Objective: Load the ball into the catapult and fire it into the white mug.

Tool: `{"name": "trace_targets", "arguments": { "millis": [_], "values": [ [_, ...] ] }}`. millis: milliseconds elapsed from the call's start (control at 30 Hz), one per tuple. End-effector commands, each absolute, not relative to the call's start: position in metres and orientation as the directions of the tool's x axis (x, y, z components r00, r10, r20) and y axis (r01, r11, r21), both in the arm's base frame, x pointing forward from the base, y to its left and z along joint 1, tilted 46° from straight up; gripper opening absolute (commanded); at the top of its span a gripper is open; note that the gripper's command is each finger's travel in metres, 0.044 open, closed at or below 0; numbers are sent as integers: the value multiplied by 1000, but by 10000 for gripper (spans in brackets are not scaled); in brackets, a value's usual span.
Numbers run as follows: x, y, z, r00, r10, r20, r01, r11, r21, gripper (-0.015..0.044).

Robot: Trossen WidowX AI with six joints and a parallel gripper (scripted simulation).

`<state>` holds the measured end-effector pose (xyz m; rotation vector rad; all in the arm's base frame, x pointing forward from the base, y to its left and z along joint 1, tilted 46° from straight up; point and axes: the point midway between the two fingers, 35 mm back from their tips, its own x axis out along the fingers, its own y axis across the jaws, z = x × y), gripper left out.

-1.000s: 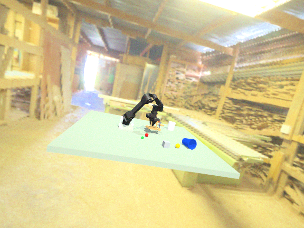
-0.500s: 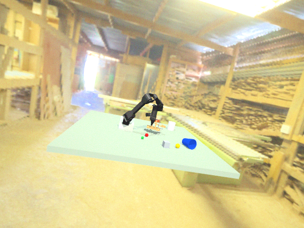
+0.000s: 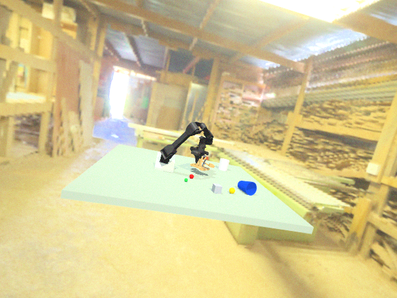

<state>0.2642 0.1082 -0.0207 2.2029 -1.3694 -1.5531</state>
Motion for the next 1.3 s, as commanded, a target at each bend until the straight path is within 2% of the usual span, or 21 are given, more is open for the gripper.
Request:
{"name": "trace_targets", "arguments": {
  "millis": [0, 333, 633, 933, 1267],
  "values": [
    [266, 118, -22, 80, -711, -698, -710, -532, 461, 0],
    [268, 126, -29, 80, -710, -699, -906, -345, 246, 0],
    [270, 134, -36, 81, -709, -700, -990, -139, 26, 0],
    [273, 142, -43, 81, -708, -701, -977, 82, -195, 0],
    [276, 151, -51, 81, -707, -702, -852, 316, -418, 0]
  ]
}}
